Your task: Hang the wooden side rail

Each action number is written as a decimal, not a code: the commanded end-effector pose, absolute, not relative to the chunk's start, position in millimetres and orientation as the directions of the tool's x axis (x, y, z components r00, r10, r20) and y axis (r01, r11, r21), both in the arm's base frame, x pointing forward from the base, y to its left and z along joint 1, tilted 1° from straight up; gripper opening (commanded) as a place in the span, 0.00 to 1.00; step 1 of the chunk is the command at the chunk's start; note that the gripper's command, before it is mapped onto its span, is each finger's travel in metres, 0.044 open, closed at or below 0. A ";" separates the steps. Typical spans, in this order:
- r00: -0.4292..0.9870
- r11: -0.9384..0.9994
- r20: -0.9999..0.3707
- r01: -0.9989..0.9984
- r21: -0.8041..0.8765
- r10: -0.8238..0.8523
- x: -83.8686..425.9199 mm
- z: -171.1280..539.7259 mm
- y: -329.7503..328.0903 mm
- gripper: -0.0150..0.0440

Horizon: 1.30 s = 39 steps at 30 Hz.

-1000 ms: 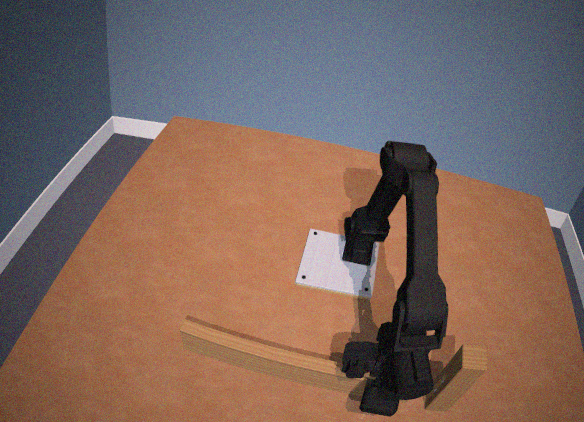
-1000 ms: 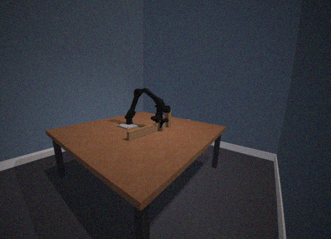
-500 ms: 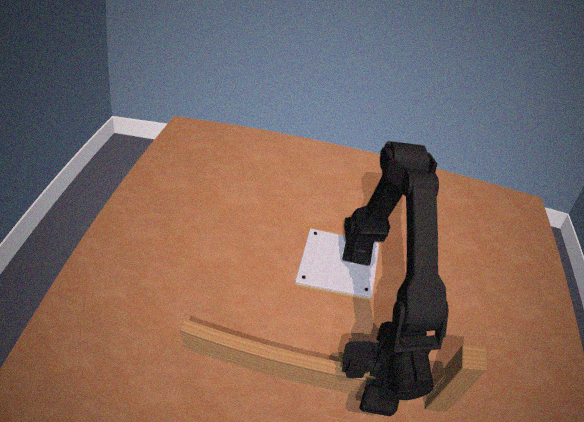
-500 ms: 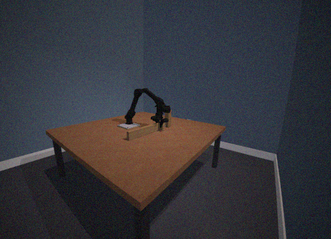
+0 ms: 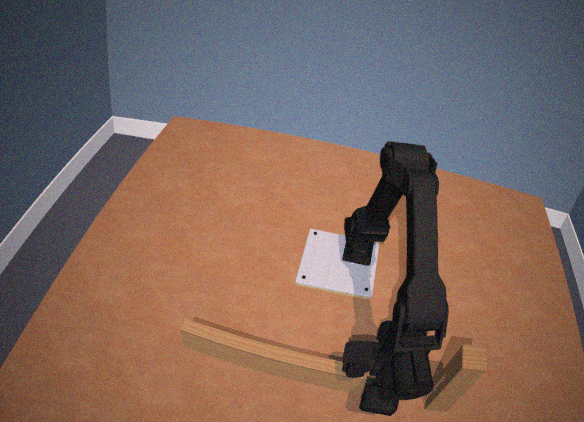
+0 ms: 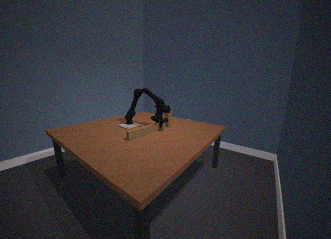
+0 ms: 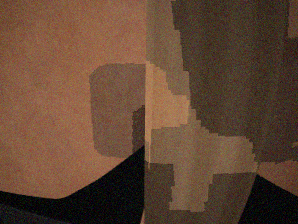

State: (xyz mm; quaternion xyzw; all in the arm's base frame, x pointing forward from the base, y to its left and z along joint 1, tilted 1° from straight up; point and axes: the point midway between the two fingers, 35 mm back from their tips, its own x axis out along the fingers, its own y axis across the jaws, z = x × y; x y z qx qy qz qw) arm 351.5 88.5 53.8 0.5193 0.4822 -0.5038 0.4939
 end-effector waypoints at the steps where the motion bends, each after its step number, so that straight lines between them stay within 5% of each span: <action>1: 0.036 -0.061 -0.999 0.997 0.036 0.005 353.5 58.8 88.8 0.25; 39: 0.036 -0.061 -0.999 0.997 0.036 0.005 353.3 65.2 88.8 0.25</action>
